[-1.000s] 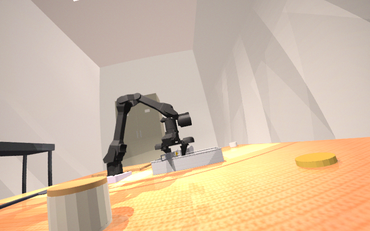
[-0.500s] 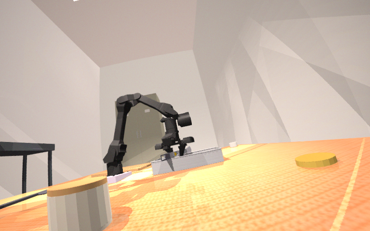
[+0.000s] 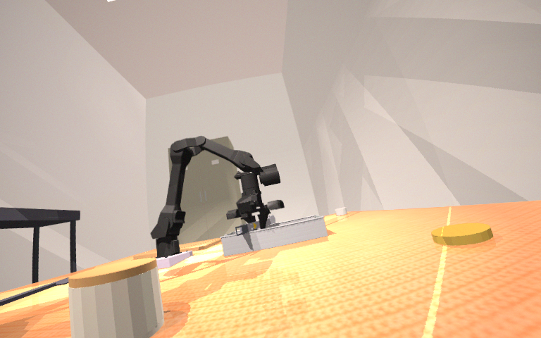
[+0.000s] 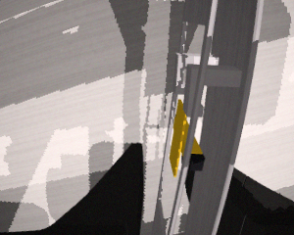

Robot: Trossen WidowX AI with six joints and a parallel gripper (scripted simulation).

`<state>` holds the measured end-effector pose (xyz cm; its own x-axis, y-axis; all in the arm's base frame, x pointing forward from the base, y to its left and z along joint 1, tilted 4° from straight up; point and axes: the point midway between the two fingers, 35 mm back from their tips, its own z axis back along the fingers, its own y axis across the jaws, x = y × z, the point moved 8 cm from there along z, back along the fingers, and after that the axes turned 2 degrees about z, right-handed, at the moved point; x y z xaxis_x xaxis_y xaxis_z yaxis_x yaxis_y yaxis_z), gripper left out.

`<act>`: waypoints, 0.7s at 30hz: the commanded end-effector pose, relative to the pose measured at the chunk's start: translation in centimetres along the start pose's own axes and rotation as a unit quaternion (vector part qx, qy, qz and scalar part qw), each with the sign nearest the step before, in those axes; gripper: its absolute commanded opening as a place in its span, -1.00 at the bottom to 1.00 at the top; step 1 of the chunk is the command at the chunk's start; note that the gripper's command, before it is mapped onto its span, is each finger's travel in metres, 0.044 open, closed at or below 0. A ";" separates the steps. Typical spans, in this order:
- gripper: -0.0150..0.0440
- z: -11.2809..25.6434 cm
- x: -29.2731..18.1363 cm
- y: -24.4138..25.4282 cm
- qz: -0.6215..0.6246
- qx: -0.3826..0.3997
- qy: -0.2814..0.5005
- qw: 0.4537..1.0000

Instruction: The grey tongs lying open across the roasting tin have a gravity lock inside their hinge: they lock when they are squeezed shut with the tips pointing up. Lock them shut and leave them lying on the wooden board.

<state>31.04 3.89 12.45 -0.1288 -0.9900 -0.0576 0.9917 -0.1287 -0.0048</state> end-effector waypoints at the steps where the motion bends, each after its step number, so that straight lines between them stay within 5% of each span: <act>1: -0.31 0.0 0.0 0.0 0.000 -0.001 0.000 1.000; 7: -0.44 0.0 0.0 0.0 0.000 -0.001 0.000 1.000; 13: -0.98 0.0 0.0 0.0 0.000 -0.001 0.000 1.000; 21: -1.00 6.8 -0.2 0.9 -0.001 -0.002 0.000 1.000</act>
<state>31.56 3.74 15.68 -0.1330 -0.9898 -0.0504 0.9908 -0.1316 -0.0310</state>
